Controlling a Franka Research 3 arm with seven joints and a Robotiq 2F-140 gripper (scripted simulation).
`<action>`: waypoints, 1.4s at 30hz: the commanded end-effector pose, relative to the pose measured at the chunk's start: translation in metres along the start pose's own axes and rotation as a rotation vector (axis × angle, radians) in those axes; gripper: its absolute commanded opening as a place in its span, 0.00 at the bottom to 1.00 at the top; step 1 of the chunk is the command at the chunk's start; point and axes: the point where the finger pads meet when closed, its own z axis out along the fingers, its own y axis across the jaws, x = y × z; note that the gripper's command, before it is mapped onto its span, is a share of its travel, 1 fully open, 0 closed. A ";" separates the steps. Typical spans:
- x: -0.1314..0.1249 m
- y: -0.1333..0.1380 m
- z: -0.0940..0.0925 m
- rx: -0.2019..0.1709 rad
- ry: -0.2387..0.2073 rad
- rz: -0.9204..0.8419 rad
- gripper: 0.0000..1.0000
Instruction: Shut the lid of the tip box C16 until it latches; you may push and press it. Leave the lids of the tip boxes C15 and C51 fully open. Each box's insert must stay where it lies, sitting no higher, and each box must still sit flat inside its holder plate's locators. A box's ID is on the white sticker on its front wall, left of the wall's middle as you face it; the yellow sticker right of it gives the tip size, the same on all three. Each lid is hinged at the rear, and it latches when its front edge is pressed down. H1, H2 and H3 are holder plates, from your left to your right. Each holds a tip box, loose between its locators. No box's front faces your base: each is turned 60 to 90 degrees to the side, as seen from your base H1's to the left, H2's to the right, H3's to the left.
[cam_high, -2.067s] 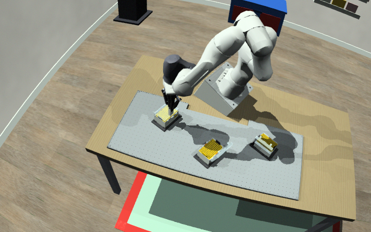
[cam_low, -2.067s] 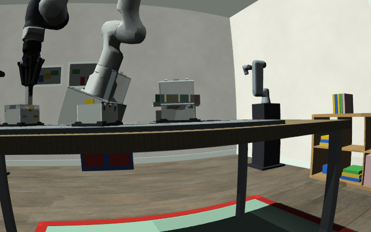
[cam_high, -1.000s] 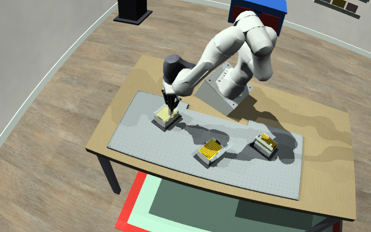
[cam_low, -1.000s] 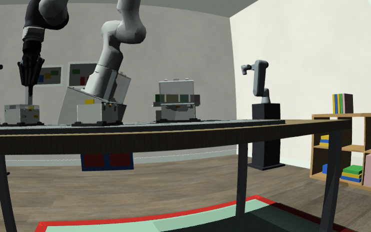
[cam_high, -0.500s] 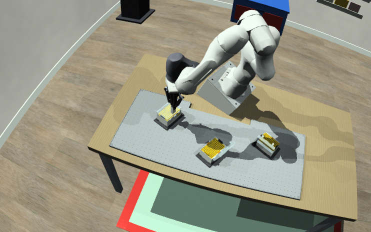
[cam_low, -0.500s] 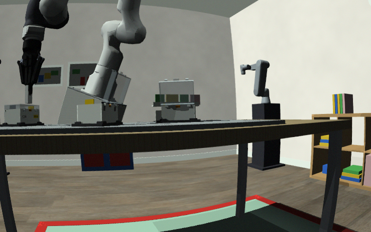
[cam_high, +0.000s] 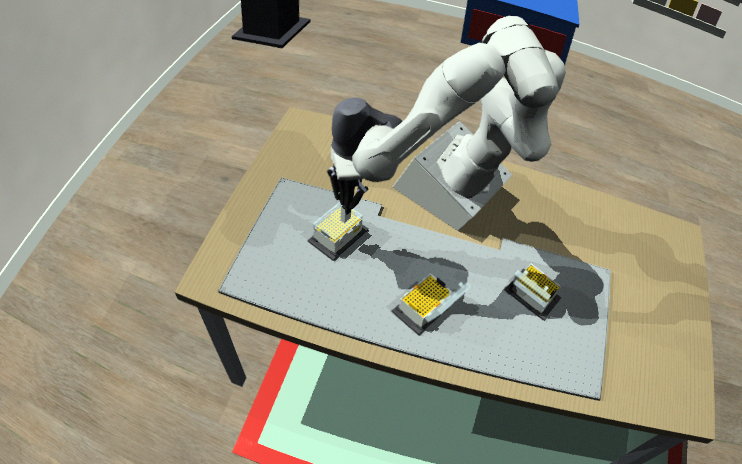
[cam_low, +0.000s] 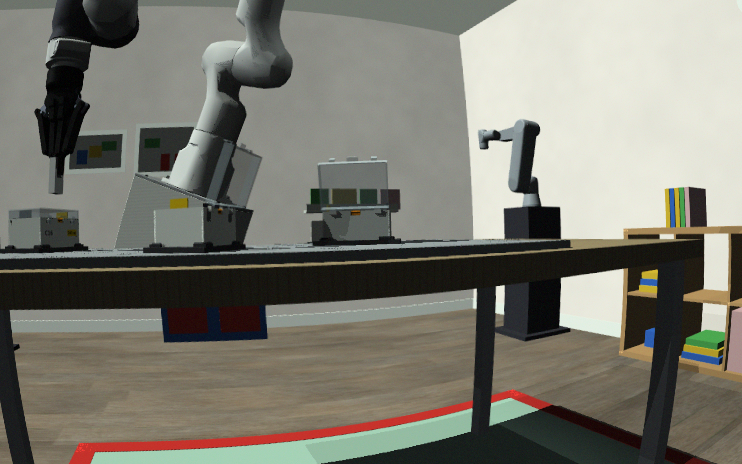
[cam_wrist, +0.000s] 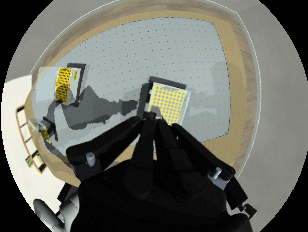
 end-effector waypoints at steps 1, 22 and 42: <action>-0.002 -0.003 -0.003 0.006 -0.008 0.016 0.00; -0.002 -0.002 -0.022 0.006 -0.008 0.016 0.00; -0.002 -0.002 -0.022 0.006 -0.008 0.016 0.00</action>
